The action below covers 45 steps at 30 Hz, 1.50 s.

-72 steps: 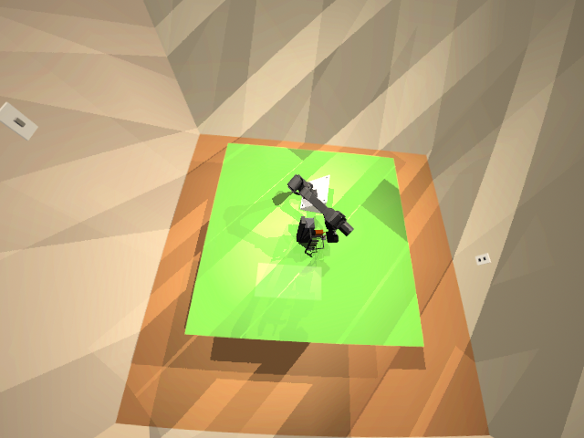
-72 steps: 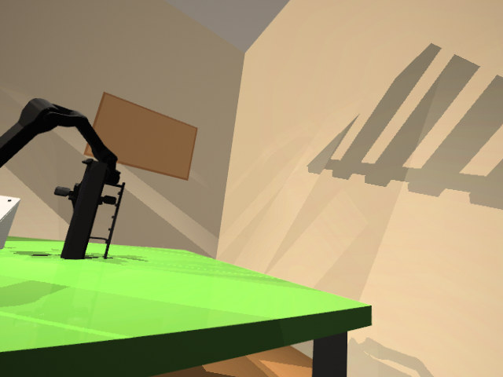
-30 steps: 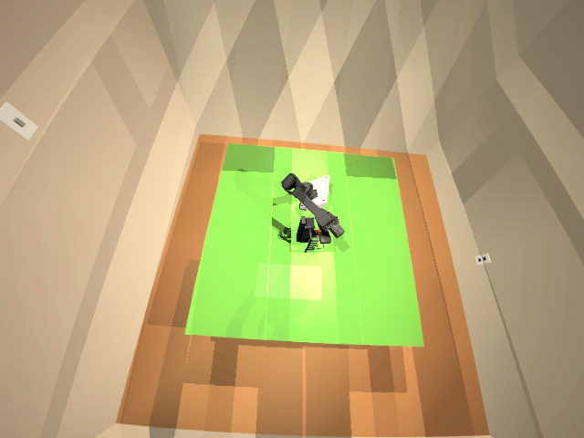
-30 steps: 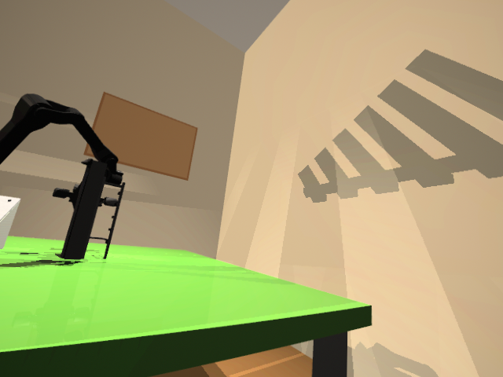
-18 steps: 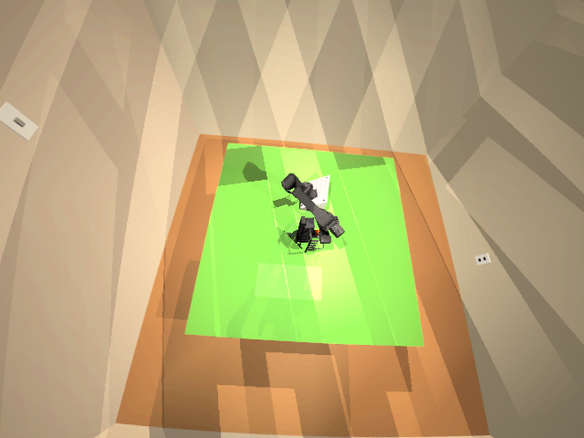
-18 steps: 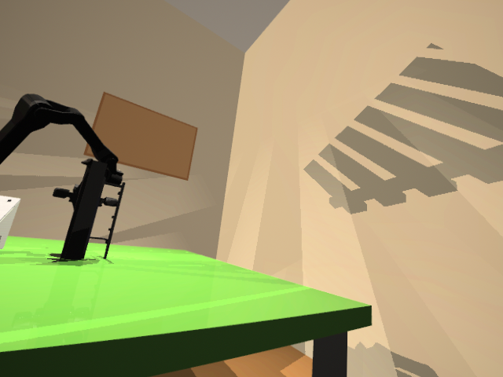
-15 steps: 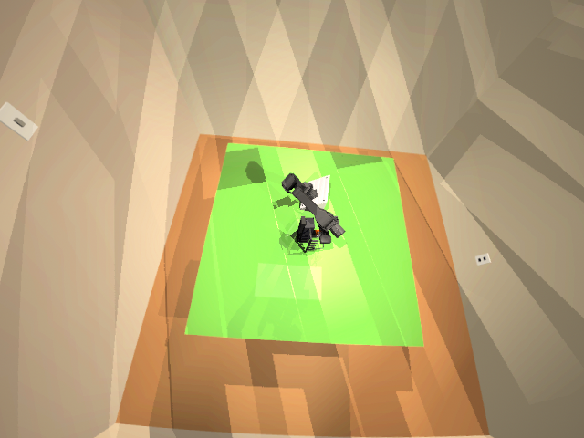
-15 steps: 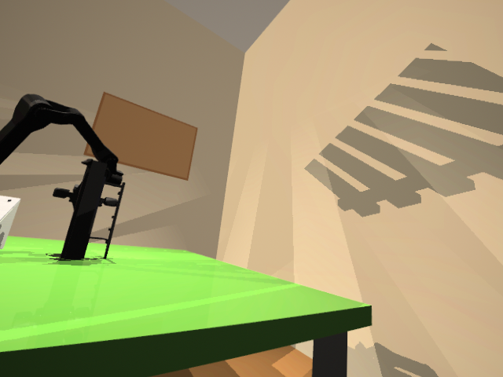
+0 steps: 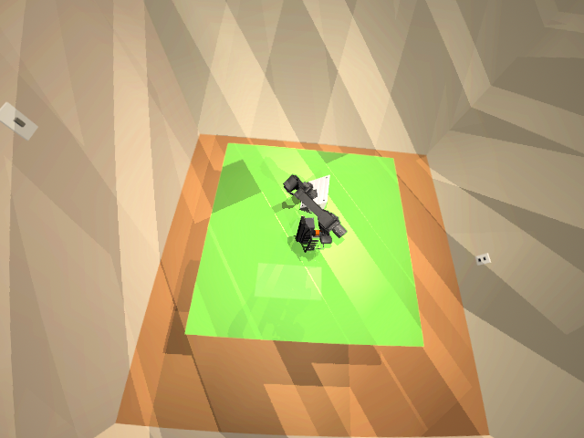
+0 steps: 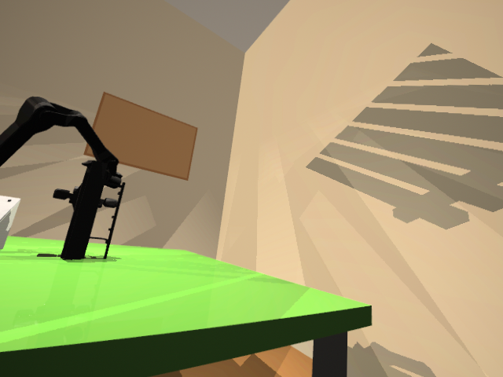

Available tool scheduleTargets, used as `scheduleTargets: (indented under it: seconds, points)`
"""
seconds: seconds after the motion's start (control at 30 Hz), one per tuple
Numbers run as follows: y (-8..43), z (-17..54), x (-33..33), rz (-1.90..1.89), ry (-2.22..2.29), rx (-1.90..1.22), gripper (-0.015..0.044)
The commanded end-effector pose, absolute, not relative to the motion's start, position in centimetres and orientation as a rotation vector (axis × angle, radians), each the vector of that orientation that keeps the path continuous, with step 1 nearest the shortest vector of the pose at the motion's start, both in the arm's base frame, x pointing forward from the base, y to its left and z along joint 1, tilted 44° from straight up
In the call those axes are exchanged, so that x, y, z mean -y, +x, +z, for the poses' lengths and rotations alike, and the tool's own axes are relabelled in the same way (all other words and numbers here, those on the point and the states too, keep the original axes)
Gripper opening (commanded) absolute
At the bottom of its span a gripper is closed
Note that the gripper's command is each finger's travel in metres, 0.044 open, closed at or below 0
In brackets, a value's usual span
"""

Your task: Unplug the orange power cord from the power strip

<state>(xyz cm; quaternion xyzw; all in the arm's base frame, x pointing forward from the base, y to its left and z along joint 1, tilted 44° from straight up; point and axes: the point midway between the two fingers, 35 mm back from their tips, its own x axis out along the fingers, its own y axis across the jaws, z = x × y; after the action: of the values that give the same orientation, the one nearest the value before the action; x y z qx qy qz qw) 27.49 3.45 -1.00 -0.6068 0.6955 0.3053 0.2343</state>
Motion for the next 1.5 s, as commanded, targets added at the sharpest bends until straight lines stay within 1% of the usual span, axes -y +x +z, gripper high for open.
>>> scheduleTargets:
  seconds: [0.0, 0.53, 0.97, 1.1, 1.23, 1.47]
  points:
    - [27.5, -2.5, -6.1, 0.879, -1.634, -1.859, 0.0]
    - [27.3, -3.9, -8.3, 0.881, -1.635, -1.858, 0.0]
    - [27.2, -3.6, -7.6, 0.88, -1.638, -1.861, 0.0341]
    - [27.3, -4.7, -9.7, 0.882, -1.637, -1.857, 0.044]
    - [27.1, -6.5, -12.8, 0.883, -1.635, -1.856, 0.044]
    - [27.1, -6.6, -13.0, 0.883, -1.635, -1.856, 0.044]
